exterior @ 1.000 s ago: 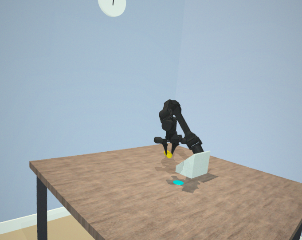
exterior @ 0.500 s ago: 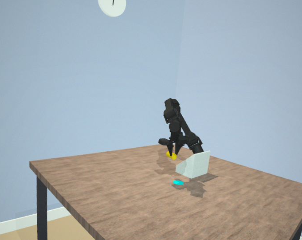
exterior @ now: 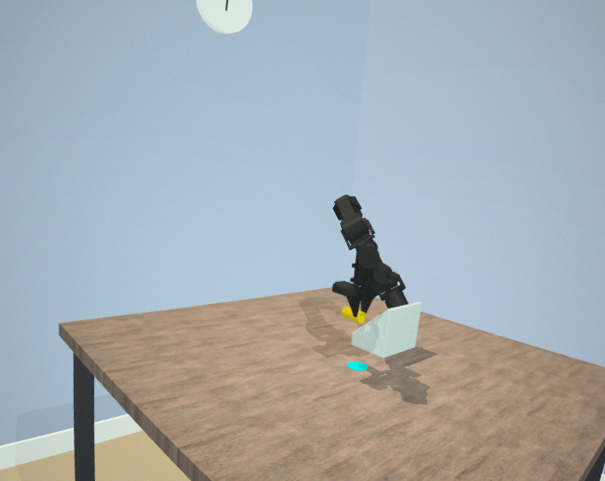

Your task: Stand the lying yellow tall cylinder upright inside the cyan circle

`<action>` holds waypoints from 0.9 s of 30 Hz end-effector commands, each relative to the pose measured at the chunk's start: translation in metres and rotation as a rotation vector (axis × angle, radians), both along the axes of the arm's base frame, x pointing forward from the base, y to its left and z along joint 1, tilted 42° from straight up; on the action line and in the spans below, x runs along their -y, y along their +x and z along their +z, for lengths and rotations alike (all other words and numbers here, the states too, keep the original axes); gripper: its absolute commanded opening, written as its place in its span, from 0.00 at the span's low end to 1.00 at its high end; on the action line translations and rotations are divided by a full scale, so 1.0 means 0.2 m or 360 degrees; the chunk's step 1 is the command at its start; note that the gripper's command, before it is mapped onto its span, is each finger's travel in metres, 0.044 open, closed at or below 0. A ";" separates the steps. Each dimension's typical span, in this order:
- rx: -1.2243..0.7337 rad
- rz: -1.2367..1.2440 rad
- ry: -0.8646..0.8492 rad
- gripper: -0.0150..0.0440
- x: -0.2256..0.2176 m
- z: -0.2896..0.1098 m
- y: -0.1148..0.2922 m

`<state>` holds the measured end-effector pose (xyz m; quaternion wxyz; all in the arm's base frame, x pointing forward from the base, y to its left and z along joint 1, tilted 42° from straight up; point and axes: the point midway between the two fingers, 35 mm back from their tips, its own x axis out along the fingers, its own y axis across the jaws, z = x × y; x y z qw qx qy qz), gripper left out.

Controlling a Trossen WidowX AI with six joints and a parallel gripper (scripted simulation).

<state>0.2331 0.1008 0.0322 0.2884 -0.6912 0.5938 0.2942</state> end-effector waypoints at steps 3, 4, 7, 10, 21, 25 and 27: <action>-0.0066 0.0086 -0.0013 0.43 -0.06 -0.04 -0.01; -0.0067 0.0088 -0.0014 0.43 -0.06 -0.04 -0.01; -0.0082 0.0081 -0.0003 0.43 -0.06 -0.05 -0.01; -0.0111 0.0067 0.0020 0.43 -0.05 -0.05 -0.02; -0.0212 0.0021 0.0109 0.43 -0.02 -0.07 -0.03; -0.0247 0.0005 0.0143 0.43 -0.01 -0.08 -0.04; -0.0264 -0.0002 0.0161 0.43 -0.01 -0.08 -0.04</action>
